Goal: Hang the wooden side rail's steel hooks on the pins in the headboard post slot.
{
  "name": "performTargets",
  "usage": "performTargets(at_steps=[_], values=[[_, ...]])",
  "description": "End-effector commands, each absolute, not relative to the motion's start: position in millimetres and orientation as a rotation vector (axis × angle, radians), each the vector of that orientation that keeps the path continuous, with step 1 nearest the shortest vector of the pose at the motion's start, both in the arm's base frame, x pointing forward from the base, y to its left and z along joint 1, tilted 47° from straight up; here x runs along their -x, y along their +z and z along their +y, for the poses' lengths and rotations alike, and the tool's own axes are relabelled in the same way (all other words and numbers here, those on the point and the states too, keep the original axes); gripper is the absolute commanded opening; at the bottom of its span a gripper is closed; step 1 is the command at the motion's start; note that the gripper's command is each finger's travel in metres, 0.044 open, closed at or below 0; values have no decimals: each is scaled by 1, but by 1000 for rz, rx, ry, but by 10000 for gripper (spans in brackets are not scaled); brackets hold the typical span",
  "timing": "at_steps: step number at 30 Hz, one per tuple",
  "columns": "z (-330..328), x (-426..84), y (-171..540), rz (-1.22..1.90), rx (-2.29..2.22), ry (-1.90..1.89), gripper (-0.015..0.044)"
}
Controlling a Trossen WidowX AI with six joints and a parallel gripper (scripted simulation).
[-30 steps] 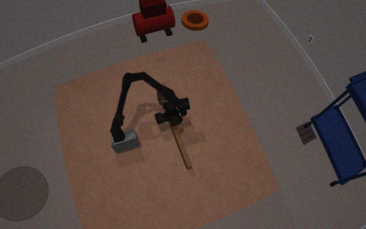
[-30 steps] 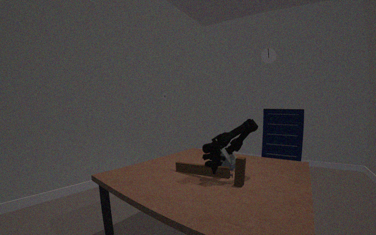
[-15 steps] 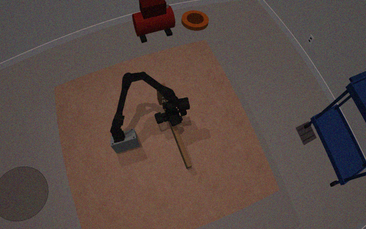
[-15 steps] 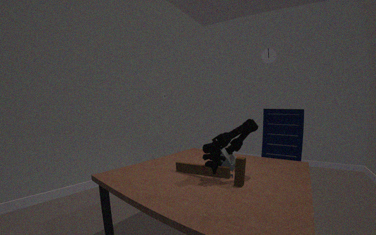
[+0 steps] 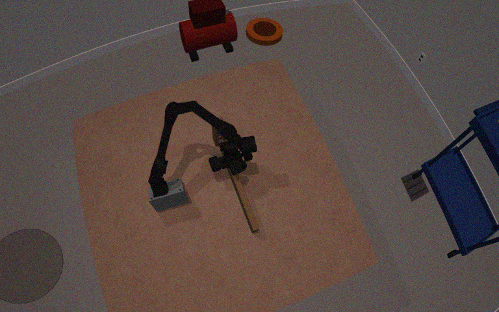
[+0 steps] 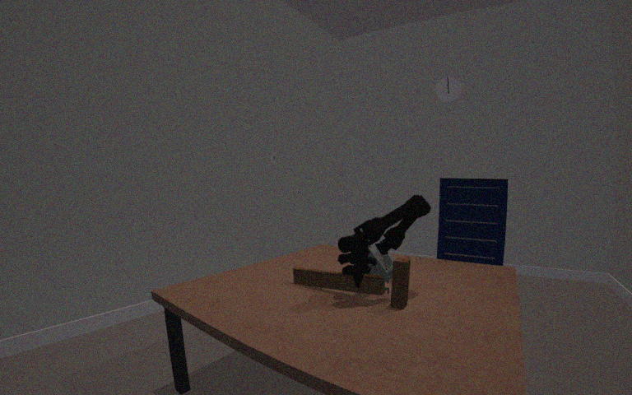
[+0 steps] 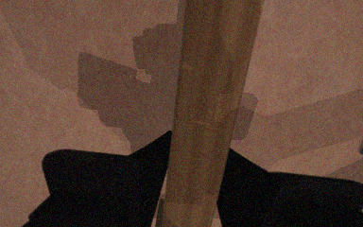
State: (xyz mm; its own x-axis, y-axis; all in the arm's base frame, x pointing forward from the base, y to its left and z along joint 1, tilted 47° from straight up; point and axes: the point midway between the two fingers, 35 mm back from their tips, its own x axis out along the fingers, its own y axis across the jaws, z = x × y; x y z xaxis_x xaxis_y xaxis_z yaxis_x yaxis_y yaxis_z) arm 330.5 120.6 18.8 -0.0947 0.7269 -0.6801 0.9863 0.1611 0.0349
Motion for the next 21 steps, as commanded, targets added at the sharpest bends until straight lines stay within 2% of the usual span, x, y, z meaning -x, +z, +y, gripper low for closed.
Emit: performTargets(at_steps=[1, 21], values=[[120, -332, 21, 1877, -1631, -598, 0], [121, -331, 22, 1877, -1631, -598, 0]])
